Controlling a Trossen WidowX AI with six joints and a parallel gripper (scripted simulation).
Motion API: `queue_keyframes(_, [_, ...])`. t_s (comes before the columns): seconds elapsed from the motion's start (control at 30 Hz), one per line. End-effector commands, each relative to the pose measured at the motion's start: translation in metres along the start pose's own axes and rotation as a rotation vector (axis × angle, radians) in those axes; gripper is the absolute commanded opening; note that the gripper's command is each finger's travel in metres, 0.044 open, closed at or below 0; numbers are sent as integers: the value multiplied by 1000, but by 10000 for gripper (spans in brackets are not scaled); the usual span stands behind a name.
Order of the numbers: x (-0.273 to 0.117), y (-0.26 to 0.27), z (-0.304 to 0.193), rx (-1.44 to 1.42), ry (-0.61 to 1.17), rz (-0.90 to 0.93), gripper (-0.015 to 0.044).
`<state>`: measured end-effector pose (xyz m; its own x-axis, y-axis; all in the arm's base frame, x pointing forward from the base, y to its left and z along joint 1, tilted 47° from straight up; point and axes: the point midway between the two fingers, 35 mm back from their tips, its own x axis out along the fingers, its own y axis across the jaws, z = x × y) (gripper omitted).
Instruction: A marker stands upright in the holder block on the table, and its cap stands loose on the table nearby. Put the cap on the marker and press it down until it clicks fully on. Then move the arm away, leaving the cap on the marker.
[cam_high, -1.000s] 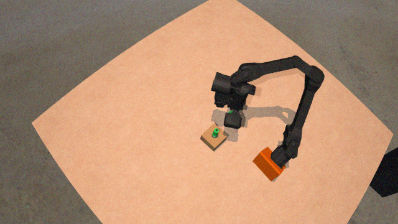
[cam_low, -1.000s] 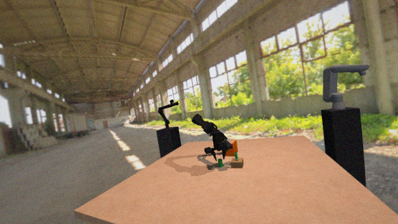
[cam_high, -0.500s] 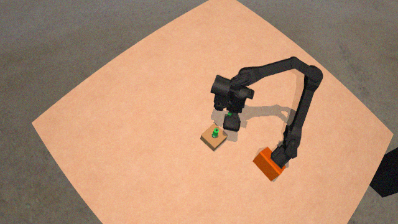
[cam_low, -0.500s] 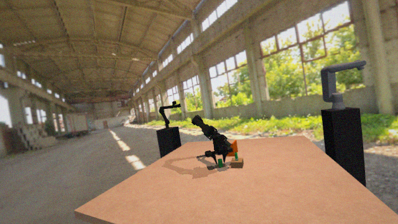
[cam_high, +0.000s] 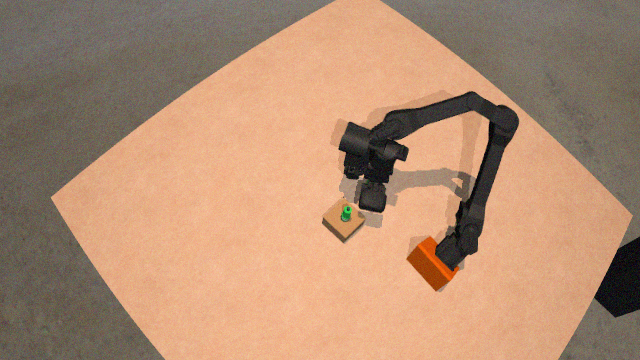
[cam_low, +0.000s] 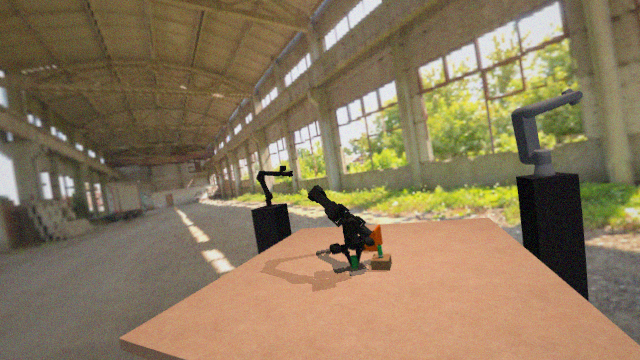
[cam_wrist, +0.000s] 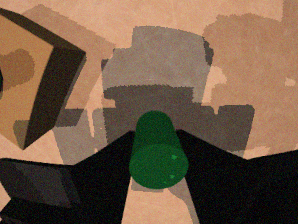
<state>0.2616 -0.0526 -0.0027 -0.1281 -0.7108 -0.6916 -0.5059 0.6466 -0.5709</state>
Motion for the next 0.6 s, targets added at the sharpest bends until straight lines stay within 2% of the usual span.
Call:
queue_keyframes(0.0, [1, 0, 0, -3, 0, -2, 89])
queue_keyframes(0.1, [-1, 0, 0, -2, 1, 1, 10])
queue_keyframes(0.13, [-2, 0, 0, -1, 1, 3, 0])
queue_keyframes(0.57, [-31, 0, 2, -3, -1, 4, 0])
